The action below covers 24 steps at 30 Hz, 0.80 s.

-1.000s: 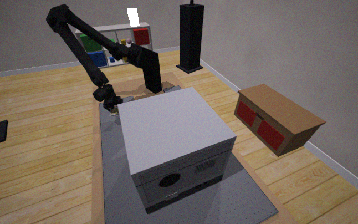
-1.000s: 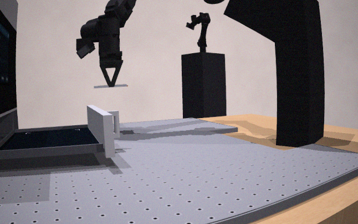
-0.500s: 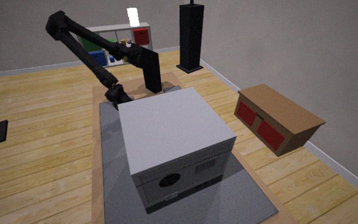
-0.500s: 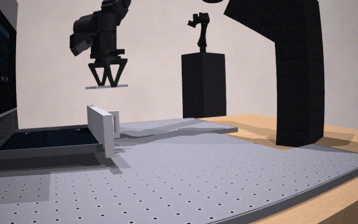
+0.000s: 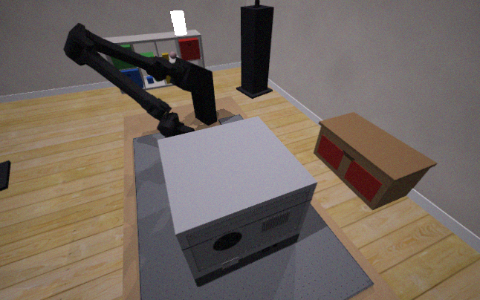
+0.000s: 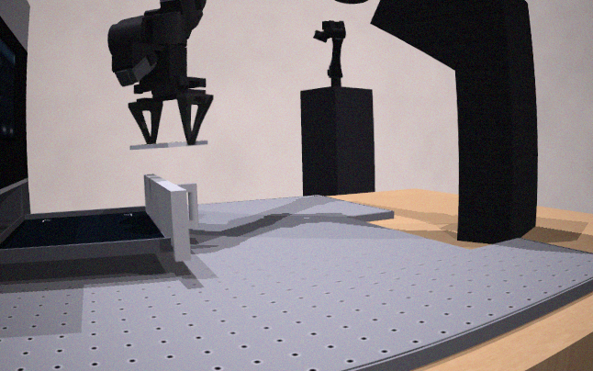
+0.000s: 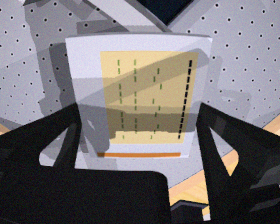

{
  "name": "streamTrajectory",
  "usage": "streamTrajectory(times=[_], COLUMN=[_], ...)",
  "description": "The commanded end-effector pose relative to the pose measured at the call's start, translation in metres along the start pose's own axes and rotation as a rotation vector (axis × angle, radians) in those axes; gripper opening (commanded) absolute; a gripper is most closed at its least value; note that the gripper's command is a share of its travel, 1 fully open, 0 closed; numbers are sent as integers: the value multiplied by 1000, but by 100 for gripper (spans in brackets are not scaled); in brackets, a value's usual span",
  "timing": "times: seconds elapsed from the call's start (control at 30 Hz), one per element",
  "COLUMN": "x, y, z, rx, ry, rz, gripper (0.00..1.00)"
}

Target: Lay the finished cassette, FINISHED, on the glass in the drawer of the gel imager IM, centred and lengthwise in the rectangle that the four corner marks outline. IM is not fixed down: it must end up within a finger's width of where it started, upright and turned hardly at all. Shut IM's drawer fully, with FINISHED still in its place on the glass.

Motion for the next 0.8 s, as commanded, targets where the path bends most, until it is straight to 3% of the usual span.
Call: streamTrajectory(times=[0.0,0.23,0.3,0.77], x=[-5,-6,-6,-8], y=[13,38,38,90], z=[22,47,47,95], rx=[-165,-399,-399,-885], ry=[-36,-36,-36,-27], rz=[-15,-19,-19,-16], gripper=[80,80,80,80])
Point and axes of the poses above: the point where the finger pads meet when closed, its own x axis out along the fingers, its own y axis across the jaws, z = x × y, the point moved 9 cm from there along -x, back along the fingers, and after that the axes turned 15 degrees about x, right-handed, at the moved point
